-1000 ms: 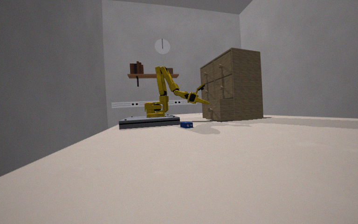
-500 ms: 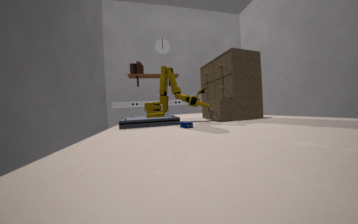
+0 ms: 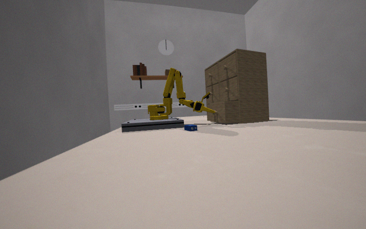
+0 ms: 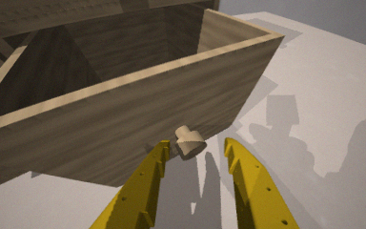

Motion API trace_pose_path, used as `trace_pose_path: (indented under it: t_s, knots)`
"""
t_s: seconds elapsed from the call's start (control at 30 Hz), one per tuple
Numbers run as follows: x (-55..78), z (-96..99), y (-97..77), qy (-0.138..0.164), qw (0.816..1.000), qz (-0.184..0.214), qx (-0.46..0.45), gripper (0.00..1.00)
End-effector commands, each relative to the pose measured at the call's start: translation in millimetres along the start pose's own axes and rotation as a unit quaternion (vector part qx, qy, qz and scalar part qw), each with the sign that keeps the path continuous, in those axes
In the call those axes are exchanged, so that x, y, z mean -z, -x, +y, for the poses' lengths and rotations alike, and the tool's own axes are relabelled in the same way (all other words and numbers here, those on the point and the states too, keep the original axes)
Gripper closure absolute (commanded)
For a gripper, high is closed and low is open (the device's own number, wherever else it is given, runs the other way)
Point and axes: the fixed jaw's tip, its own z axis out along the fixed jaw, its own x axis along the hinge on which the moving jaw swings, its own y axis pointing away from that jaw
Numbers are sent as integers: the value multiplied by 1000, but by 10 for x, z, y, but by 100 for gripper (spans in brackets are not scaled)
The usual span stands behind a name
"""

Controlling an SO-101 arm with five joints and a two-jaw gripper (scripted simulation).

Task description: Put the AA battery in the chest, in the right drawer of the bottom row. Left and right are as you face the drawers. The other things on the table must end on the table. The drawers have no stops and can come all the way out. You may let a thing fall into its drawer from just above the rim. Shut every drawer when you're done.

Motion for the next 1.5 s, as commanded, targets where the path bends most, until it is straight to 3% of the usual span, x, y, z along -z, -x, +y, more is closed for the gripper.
trace_pose_path:
  t_s: [0.0,1.47]
  knots:
    - [-23,27,8,5,1000,-13,5,79]
    - [-40,57,-29,10,1000,-13,7,79]
